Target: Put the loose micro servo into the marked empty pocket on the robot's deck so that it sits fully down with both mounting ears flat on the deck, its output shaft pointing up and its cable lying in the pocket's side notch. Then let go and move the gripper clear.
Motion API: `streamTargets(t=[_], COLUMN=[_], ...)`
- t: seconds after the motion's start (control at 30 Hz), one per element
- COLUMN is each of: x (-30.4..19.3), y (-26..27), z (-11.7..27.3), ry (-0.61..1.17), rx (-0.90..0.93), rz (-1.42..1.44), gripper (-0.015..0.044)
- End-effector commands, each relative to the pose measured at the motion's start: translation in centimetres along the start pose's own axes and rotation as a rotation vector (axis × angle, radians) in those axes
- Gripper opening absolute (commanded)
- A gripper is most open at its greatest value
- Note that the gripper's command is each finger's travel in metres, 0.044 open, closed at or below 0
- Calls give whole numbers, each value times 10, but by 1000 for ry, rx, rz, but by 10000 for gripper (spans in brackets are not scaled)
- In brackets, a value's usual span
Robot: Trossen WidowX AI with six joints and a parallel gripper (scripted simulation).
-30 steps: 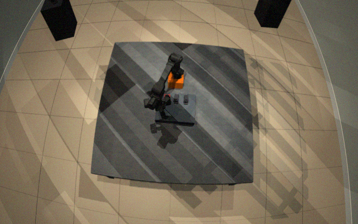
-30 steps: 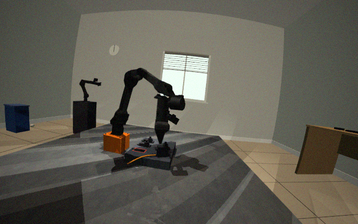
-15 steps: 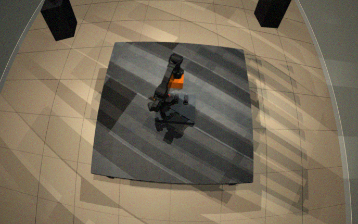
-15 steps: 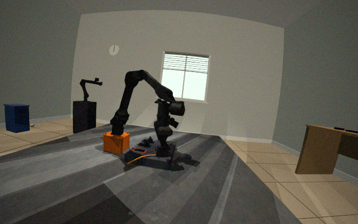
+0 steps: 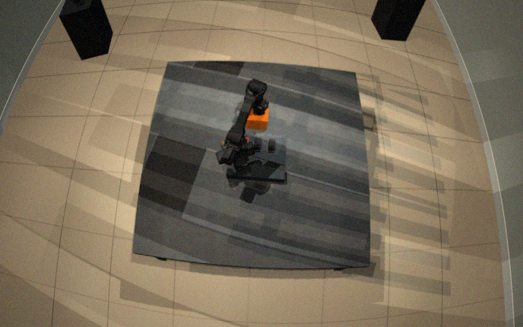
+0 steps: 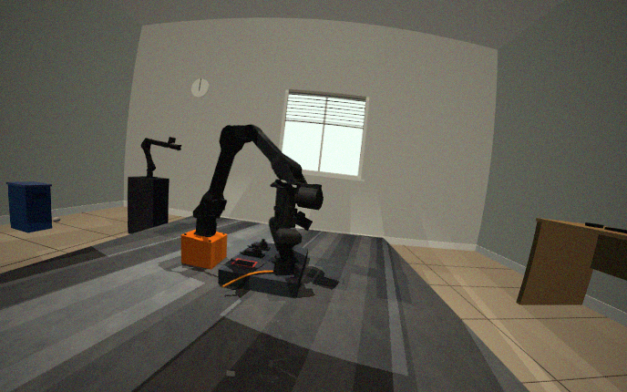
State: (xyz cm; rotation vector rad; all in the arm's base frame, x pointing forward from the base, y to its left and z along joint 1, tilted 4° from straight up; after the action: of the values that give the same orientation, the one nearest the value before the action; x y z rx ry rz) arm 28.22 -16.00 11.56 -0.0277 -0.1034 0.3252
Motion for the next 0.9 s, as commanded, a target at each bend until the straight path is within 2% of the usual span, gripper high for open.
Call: streamTargets(t=[0.0, 0.07, 0.47, 0.63, 0.77, 0.87], x=[-1, -1, -1, -1, -1, -4], y=[2, 2, 2, 2, 2, 4], z=[-8, -9, -9, -9, 0, 14], ry=[4, 4, 4, 4, 4, 4], rx=[11, 11, 11, 11, 11, 11], rz=[1, 1, 1, 1, 1, 1], gripper=[440, 440, 125, 92, 0, 0])
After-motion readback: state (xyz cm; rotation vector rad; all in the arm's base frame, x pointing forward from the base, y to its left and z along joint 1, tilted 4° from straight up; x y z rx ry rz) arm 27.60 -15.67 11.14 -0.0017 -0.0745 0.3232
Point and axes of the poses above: the point midway between the two fingers, 35 mm back from their tips, its own z axis back along the fingers, its own y axis across the jaws, x = y × z, the point moved 5 cm from there along z, back along the fingers, and after that the axes turned 7 degrees about z, right-handed, at the moved point
